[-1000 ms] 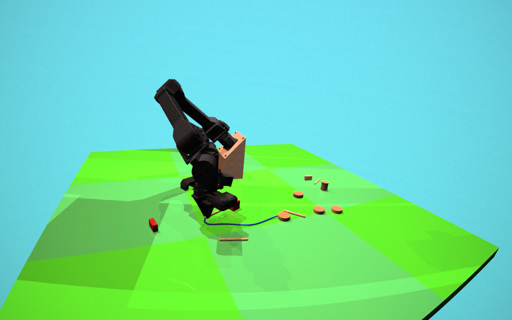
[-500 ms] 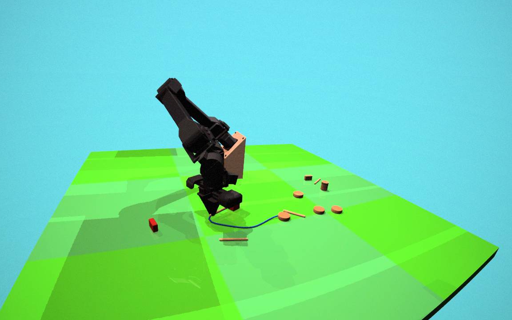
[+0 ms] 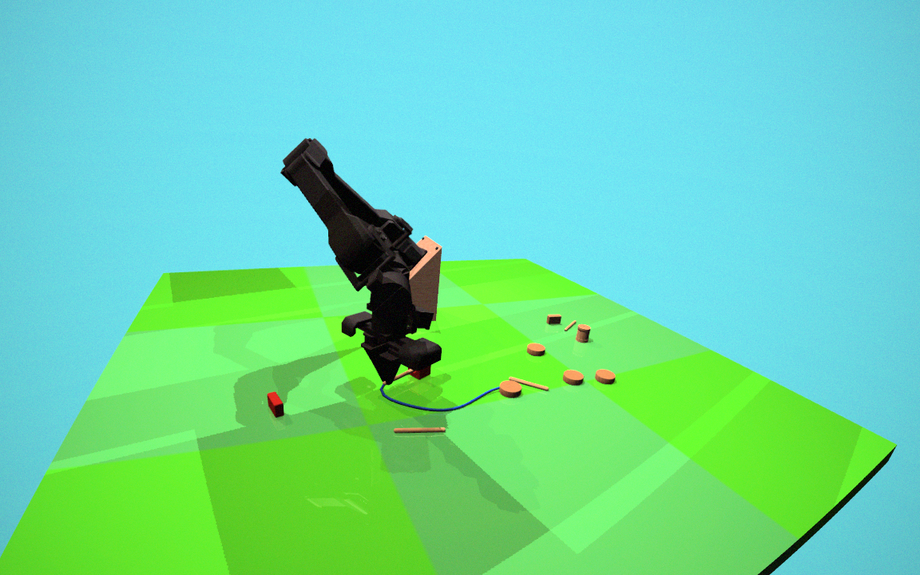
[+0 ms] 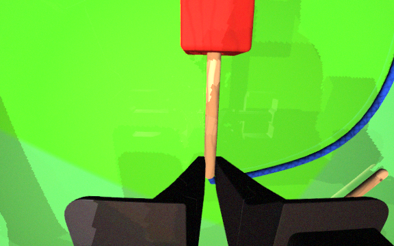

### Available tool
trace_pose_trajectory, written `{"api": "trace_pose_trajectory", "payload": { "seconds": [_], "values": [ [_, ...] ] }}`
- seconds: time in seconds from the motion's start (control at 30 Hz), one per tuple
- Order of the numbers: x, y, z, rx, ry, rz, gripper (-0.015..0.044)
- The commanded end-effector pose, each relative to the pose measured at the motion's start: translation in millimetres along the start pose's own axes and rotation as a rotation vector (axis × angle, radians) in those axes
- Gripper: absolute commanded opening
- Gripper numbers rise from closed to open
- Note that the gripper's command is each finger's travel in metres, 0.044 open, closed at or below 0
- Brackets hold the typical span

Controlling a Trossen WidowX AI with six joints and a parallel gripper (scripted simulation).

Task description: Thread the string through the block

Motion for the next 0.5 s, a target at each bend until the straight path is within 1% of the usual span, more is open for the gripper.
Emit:
{"api": "trace_pose_trajectory", "payload": {
  "seconds": [0.0,0.47],
  "values": [
    [-6,-1,2,-0.003,-0.001,0.002,0.0],
    [-26,-1,4,-0.003,0.0,0.002,0.0]
  ]
}}
Point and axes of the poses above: the point midway between the two fingers, 35 mm back from their tips, its own y axis back along the fingers, its own z axis across the jaws, x = y × z, the point moved 1 cm from there along y, back along the fingers, and after that the axes turned 6 degrees about -y, right-handed, at the moved point
